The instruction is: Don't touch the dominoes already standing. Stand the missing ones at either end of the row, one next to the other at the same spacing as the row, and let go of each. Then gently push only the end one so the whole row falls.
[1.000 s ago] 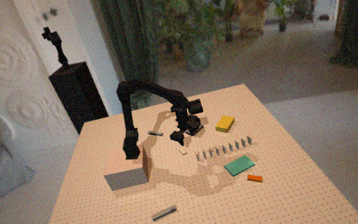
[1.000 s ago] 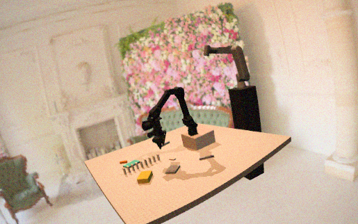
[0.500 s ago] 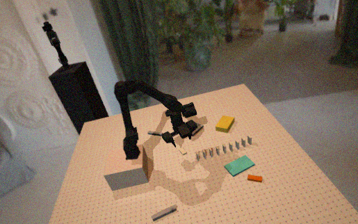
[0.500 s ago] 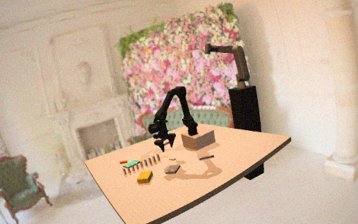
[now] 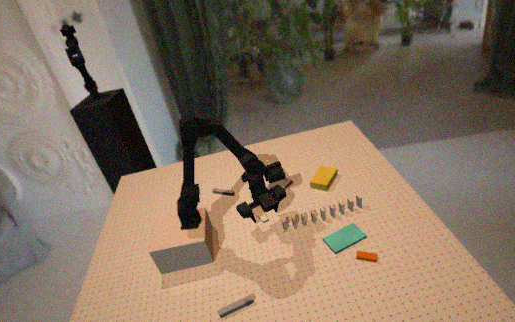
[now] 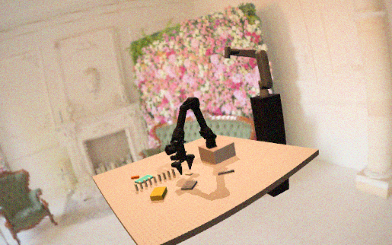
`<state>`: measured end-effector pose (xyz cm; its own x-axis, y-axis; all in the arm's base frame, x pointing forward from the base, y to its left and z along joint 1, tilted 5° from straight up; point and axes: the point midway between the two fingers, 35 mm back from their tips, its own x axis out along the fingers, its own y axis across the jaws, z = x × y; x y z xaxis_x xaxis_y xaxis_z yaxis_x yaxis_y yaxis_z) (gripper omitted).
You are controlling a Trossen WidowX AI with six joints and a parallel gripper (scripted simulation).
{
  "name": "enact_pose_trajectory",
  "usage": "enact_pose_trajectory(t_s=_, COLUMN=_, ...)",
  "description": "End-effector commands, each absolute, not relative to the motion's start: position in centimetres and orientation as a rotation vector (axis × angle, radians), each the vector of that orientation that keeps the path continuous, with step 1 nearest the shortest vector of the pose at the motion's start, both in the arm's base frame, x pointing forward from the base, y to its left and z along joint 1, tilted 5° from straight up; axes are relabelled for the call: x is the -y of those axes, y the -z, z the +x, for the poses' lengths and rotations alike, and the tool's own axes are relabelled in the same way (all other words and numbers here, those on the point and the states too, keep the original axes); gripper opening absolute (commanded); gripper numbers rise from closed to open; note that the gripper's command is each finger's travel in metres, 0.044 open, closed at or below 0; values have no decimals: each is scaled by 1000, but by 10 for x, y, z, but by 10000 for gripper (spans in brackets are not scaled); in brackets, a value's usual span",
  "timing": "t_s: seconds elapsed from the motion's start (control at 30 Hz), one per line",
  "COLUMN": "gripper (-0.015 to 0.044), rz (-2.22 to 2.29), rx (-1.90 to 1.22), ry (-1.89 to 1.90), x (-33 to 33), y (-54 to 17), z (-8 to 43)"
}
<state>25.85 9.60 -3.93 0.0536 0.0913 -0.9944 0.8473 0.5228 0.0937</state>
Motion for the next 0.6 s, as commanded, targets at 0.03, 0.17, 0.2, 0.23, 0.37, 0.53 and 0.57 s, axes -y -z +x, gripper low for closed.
enact_pose_trajectory(t_s=0.03, gripper=440, rz=871, rx=-1426, ry=721, x=-95, y=50, z=255)
enact_pose_trajectory(t_s=0.17, gripper=440, rz=871, rx=-1426, ry=721, x=-95, y=56, z=255)
enact_pose_trajectory(t_s=0.2, gripper=440, rz=871, rx=-1426, ry=721, x=-95, y=56, z=255)
enact_pose_trajectory(t_s=0.23, gripper=440, rz=871, rx=-1426, ry=721, x=-95, y=57, z=255)
enact_pose_trajectory(t_s=0.37, gripper=440, rz=871, rx=-1426, ry=721, x=-95, y=57, z=255)
enact_pose_trajectory(t_s=0.53, gripper=309, rz=871, rx=-1426, ry=721, x=-95, y=57, z=255)
enact_pose_trajectory(t_s=0.57, gripper=282, rz=871, rx=-1426, ry=721, x=-95, y=57, z=255)
